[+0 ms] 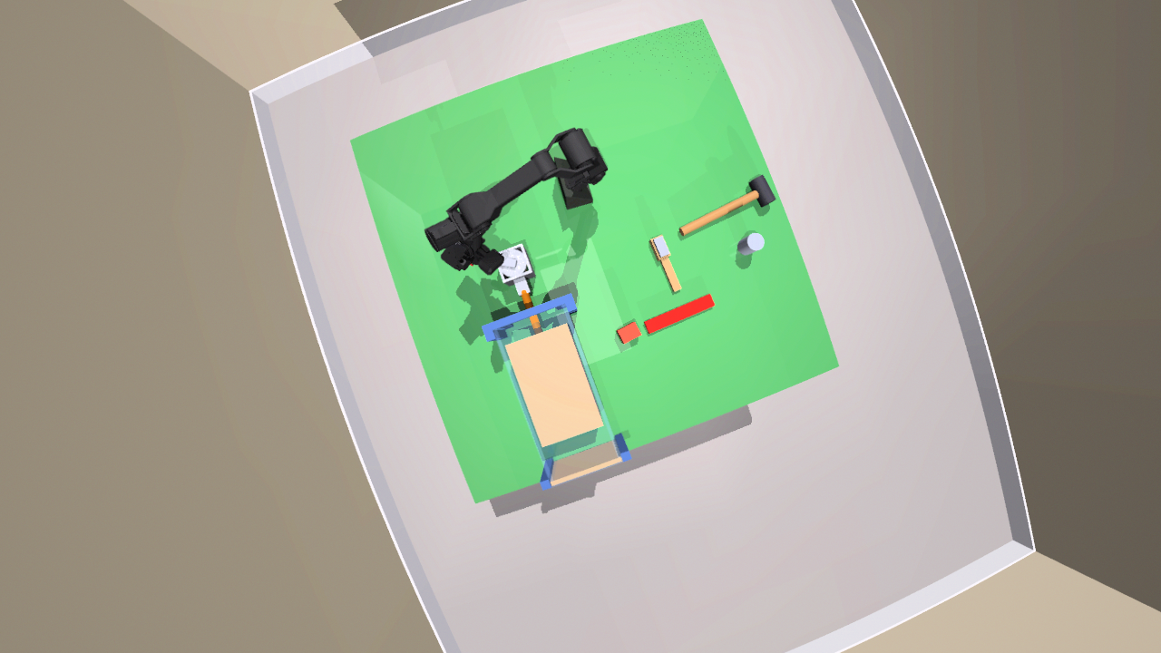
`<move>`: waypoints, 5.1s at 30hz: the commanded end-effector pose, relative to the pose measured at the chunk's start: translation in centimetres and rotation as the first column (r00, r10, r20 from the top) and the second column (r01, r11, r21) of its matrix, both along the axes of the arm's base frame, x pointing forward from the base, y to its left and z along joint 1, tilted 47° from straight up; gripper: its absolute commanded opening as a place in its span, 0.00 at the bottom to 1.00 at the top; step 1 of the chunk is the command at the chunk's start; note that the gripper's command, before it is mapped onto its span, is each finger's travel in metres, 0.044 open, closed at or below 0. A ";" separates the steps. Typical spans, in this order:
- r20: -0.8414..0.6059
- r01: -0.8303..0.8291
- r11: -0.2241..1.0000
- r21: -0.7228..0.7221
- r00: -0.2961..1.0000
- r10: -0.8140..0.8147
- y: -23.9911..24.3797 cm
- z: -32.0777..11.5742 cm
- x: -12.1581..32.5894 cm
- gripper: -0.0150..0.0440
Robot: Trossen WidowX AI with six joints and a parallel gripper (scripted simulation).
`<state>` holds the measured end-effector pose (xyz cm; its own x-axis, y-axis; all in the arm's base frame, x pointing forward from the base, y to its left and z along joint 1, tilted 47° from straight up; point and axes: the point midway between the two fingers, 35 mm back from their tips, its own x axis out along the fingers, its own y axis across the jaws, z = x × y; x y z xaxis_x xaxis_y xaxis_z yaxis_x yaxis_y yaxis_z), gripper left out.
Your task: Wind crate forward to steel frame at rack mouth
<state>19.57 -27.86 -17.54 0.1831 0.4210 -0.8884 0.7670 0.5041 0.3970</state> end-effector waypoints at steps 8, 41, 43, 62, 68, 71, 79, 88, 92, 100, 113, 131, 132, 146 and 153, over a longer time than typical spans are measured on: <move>0.024 -0.004 1.000 0.002 1.000 0.004 0.1 -0.2 2.4 0.25; 0.026 -0.004 1.000 0.002 1.000 0.004 0.3 -0.2 4.9 0.25; 0.026 -0.004 1.000 0.002 1.000 0.004 0.3 -0.2 4.9 0.25; 0.027 -0.004 1.000 0.003 1.000 0.004 0.4 -0.2 5.3 0.25; 0.027 -0.004 1.000 0.003 1.000 0.004 0.4 -0.2 5.3 0.25; 0.027 -0.004 1.000 0.003 1.000 0.004 0.4 -0.2 5.3 0.25; 0.027 -0.005 1.000 0.003 1.000 0.004 0.5 -0.2 5.5 0.25; 0.027 -0.005 1.000 0.003 1.000 0.004 0.6 -0.1 6.1 0.25; 0.027 -0.005 1.000 0.003 1.000 0.004 0.8 0.0 6.6 0.25; 0.028 -0.005 1.000 0.004 1.000 0.004 1.1 0.3 7.6 0.25; 0.029 -0.005 1.000 0.005 1.000 0.004 1.8 0.7 8.9 0.25; 0.029 -0.005 1.000 0.005 1.000 0.004 2.2 1.0 9.5 0.25; 0.029 -0.005 1.000 0.005 1.000 0.004 2.2 1.0 9.5 0.25; 0.029 -0.005 1.000 0.005 1.000 0.004 2.3 1.1 9.7 0.25; 0.029 -0.005 1.000 0.005 1.000 0.004 2.3 1.1 9.7 0.25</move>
<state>27.03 -27.33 -17.37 0.1754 0.3868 -0.9053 0.7843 0.5009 0.3660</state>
